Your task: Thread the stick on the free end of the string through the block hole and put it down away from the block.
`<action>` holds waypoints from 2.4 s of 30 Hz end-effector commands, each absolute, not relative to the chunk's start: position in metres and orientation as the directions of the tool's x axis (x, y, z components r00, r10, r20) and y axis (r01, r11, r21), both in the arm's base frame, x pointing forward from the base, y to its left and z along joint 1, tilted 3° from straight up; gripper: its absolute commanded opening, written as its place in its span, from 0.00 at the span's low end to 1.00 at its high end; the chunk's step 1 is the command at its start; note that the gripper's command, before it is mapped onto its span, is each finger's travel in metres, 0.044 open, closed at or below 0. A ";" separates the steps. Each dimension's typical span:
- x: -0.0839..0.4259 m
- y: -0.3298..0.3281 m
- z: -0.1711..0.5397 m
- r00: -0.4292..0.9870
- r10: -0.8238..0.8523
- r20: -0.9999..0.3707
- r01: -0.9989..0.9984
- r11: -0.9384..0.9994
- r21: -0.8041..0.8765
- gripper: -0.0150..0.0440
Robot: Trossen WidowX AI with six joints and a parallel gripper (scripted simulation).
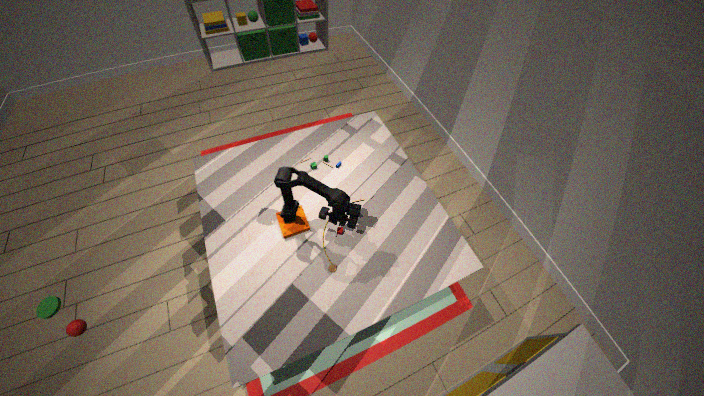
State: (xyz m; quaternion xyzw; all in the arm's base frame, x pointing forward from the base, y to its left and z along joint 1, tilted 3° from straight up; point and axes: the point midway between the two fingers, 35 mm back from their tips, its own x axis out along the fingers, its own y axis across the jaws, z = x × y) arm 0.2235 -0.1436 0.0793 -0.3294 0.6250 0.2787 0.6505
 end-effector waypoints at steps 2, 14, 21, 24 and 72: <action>0.229 -0.088 0.076 0.060 -0.037 -0.998 -0.713 0.697 -0.069 0.57; 0.225 -0.048 0.074 0.061 -0.032 -0.998 -0.644 0.763 -0.064 0.91; 0.225 -0.048 0.074 0.061 -0.032 -0.998 -0.644 0.763 -0.064 0.60; 0.225 -0.048 0.074 0.061 -0.032 -0.998 -0.644 0.763 -0.064 0.47; 0.229 -0.050 0.014 0.060 -0.033 -0.998 -0.644 0.763 -0.064 0.46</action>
